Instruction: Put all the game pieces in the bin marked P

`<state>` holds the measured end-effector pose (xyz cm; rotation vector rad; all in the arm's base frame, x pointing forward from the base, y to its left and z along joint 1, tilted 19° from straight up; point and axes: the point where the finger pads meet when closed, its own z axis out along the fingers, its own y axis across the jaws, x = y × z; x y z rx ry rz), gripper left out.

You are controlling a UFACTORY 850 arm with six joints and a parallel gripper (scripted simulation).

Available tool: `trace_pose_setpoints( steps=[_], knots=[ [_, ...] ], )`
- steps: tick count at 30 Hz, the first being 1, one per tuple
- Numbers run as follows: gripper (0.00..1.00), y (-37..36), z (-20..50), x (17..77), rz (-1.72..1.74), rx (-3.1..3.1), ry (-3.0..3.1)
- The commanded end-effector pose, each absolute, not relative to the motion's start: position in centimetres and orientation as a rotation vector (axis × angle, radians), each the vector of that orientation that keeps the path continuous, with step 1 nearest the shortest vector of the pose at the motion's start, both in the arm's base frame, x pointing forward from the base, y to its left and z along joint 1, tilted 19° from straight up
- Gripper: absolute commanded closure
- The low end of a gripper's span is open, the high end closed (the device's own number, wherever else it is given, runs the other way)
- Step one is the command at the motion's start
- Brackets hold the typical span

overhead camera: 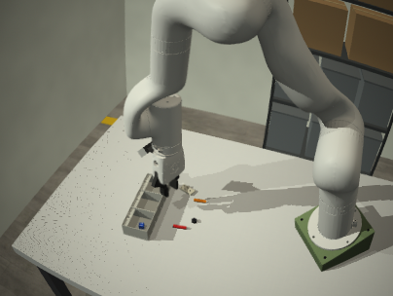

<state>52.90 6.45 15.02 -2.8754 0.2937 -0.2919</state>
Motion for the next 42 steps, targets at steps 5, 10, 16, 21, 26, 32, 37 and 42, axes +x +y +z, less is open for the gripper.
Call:
trace_pose_setpoints(
  steps=[5, 10, 16, 21, 26, 32, 37, 42],
  knots=[
    [0.59, 0.3, 13.5, 52.2, -0.309, -2.857, 0.291],
    [0.59, -3.5, 12.4, 51.6, -0.309, -2.857, 0.291],
    [0.59, -4.2, 12.2, 51.6, -0.309, -2.857, 0.291],
    [0.59, -3.7, 12.4, 51.6, -0.309, -2.857, 0.291],
    [0.59, -3.2, 12.5, 51.7, -0.309, -2.857, 0.291],
    [0.59, -2.8, 12.6, 51.7, -0.310, -2.857, 0.291],
    [0.59, -2.8, 12.6, 51.7, -0.310, -2.857, 0.291],
    [0.59, -2.7, 12.6, 51.7, -0.310, -2.857, 0.291]
  ],
)
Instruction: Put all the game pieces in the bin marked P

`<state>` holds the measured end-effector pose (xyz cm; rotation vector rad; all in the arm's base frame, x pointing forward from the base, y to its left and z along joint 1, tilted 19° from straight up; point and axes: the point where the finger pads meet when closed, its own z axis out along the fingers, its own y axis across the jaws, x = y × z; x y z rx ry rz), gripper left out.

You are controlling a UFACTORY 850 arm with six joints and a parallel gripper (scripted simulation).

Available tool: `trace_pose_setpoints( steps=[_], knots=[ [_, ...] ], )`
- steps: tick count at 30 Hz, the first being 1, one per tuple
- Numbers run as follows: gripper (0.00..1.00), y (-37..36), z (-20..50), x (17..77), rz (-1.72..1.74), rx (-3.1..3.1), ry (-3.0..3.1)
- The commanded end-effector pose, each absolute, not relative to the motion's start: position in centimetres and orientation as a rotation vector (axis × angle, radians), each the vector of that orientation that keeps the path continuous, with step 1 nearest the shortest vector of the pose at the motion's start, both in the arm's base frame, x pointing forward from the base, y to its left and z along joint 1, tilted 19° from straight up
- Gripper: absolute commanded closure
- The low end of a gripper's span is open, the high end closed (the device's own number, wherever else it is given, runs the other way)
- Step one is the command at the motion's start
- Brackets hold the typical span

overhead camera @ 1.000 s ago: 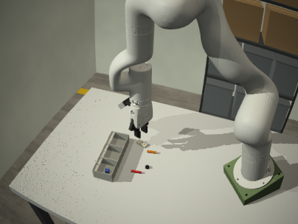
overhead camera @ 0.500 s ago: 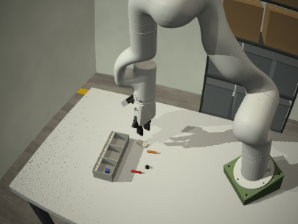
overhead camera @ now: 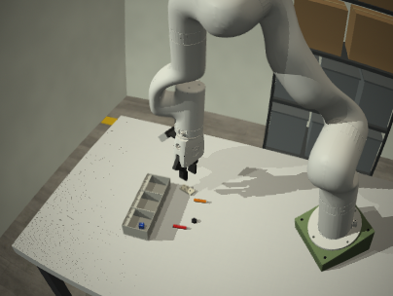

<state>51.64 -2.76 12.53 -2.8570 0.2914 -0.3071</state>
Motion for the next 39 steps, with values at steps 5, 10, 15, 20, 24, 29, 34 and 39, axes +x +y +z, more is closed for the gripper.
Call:
trace_pose_setpoints(
  steps=[5, 10, 15, 20, 24, 29, 34, 39],
  knots=[
    [0.59, -2.6, 11.9, 51.9, -0.309, -2.857, 0.291],
    [0.59, -2.3, 10.7, 52.2, -0.309, -2.857, 0.291],
    [0.59, -1.8, 8.8, 52.7, -0.309, -2.857, 0.291],
    [0.59, -1.5, 7.4, 53.0, -0.309, -2.857, 0.291],
    [0.59, -1.5, 7.4, 53.1, -0.309, -2.857, 0.291],
    [0.59, -1.4, 7.0, 53.1, -0.309, -2.857, 0.291],
    [0.59, -1.3, 6.4, 53.3, -0.309, -2.857, 0.291],
    [0.59, -1.2, 6.3, 53.3, -0.309, -2.857, 0.291]
  ],
)
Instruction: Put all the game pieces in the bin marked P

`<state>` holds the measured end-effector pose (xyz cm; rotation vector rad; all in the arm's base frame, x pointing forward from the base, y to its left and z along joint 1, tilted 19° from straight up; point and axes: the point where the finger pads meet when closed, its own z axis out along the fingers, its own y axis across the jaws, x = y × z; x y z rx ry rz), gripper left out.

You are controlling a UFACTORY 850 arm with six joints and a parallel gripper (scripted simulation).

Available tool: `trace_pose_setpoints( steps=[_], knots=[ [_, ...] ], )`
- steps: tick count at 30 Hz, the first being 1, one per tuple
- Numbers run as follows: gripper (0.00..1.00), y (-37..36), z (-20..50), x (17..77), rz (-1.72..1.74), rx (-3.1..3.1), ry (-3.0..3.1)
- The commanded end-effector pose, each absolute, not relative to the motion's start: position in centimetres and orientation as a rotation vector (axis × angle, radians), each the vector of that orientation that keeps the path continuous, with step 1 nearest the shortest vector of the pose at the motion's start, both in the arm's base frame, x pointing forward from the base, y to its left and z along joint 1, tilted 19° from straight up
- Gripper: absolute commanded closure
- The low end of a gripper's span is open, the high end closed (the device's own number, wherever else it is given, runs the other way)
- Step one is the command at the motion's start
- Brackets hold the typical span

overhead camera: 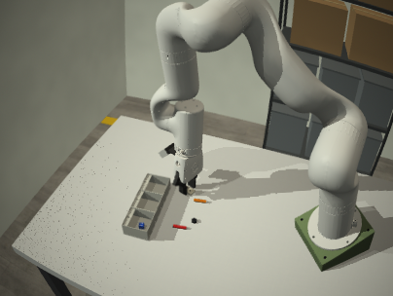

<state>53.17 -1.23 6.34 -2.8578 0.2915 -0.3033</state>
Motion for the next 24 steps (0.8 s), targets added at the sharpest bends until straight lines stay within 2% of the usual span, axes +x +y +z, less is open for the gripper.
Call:
trace_pose_setpoints(
  steps=[1, 11, 12, 24],
  knots=[
    [0.59, -1.22, 6.28, 53.27, -0.309, -2.857, 0.291],
    [0.59, -1.23, 6.28, 53.27, -0.309, -2.857, 0.291],
    [1.00, -1.22, 6.28, 53.26, -0.309, -2.857, 0.291],
    [1.00, -1.22, 6.27, 53.26, -0.309, -2.857, 0.291]
  ],
)
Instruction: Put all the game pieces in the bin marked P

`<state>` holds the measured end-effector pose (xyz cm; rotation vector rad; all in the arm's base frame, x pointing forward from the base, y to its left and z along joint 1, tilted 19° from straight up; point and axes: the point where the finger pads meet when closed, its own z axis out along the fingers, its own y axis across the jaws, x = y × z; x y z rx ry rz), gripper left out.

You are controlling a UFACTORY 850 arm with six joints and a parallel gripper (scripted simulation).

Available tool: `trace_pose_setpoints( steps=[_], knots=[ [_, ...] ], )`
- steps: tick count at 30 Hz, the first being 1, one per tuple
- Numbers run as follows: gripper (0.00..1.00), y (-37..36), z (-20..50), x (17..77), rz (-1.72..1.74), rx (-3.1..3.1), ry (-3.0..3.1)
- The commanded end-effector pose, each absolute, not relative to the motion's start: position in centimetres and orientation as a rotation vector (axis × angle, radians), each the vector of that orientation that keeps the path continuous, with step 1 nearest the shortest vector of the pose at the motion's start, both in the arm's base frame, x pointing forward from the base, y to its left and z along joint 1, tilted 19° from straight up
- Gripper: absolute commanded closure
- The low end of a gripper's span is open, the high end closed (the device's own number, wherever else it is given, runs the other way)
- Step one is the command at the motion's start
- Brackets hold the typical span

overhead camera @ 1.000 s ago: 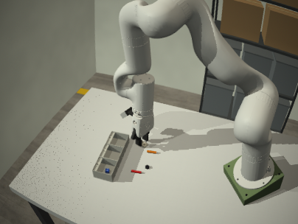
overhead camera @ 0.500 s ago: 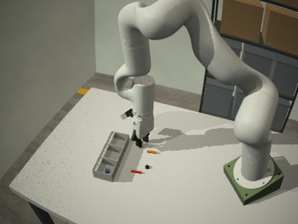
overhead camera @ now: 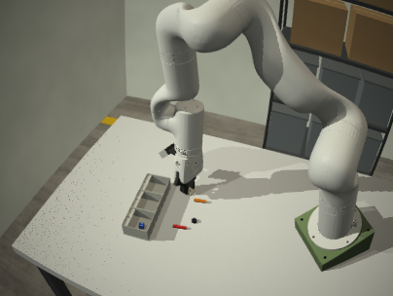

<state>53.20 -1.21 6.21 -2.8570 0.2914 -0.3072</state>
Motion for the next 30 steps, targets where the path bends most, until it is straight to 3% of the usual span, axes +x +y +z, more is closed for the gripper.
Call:
trace_pose_setpoints(
  steps=[1, 30],
  knots=[
    [1.00, -1.2, 6.3, 53.3, -0.309, -2.857, 0.291],
    [1.00, -2.0, 9.4, 52.5, -0.309, -2.857, 0.291]
  ],
)
